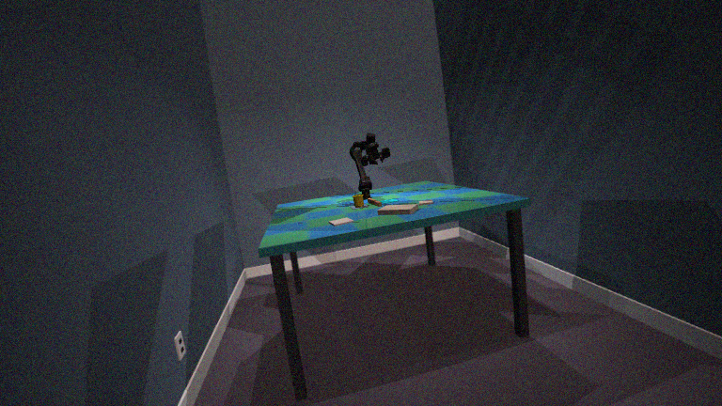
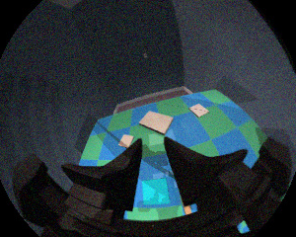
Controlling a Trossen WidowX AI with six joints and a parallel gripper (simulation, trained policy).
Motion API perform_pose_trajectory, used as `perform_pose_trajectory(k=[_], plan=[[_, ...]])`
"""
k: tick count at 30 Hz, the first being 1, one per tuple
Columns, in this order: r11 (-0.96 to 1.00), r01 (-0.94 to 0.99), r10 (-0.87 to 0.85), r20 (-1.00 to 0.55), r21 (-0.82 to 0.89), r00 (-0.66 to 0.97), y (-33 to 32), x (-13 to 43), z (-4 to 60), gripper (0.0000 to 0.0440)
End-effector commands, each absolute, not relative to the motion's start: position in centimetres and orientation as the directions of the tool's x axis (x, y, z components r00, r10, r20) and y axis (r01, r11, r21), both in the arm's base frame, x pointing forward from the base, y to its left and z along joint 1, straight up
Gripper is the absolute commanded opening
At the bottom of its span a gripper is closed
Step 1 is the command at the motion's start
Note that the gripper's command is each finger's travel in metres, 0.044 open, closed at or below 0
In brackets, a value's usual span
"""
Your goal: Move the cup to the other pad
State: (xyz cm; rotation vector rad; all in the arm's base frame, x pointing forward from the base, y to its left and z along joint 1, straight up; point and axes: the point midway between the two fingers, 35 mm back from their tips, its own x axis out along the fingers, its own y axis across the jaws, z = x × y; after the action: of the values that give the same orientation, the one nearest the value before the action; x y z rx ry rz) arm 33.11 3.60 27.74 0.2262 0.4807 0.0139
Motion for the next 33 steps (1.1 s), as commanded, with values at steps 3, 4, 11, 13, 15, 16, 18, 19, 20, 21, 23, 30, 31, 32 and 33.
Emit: perform_pose_trajectory(k=[3,4,11,13,15,16,18,19,20,21,23,30,31,32,33], plan=[[0.97,0.075,0.066,-0.549,0.231,0.833,4.0,33.2,26.9,0.013],[0.97,0.08,0.066,-0.563,0.231,0.824,4.0,33.2,26.7,0.0127],[0.969,0.116,0.057,-0.655,0.218,0.753,4.2,33.0,25.7,0.0111],[0.969,0.126,0.054,-0.68,0.212,0.731,4.2,33.0,25.5,0.0107],[0.97,0.135,0.05,-0.705,0.204,0.708,4.2,32.9,25.2,0.0105],[0.97,0.139,0.047,-0.717,0.199,0.696,4.2,32.9,25.0,0.0105],[0.971,0.148,0.043,-0.74,0.19,0.672,4.1,32.8,24.8,0.0108],[0.971,0.152,0.04,-0.751,0.185,0.659,4.1,32.7,24.6,0.0111],[0.971,0.156,0.037,-0.762,0.18,0.647,4.1,32.7,24.5,0.0114],[0.972,0.16,0.034,-0.772,0.174,0.634,4.0,32.6,24.4,0.0119],[0.973,0.167,0.028,-0.793,0.162,0.609,3.9,32.5,24.1,0.0127],[0.975,0.184,0.008,-0.856,0.12,0.517,3.5,32.0,23.4,0.014],[0.976,0.186,0.005,-0.864,0.114,0.503,3.5,31.9,23.3,0.0141],[0.976,0.188,0.002,-0.872,0.108,0.489,3.4,31.8,23.2,0.0141],[0.977,0.19,0.0,-0.88,0.102,0.475,3.3,31.7,23.1,0.0141]])
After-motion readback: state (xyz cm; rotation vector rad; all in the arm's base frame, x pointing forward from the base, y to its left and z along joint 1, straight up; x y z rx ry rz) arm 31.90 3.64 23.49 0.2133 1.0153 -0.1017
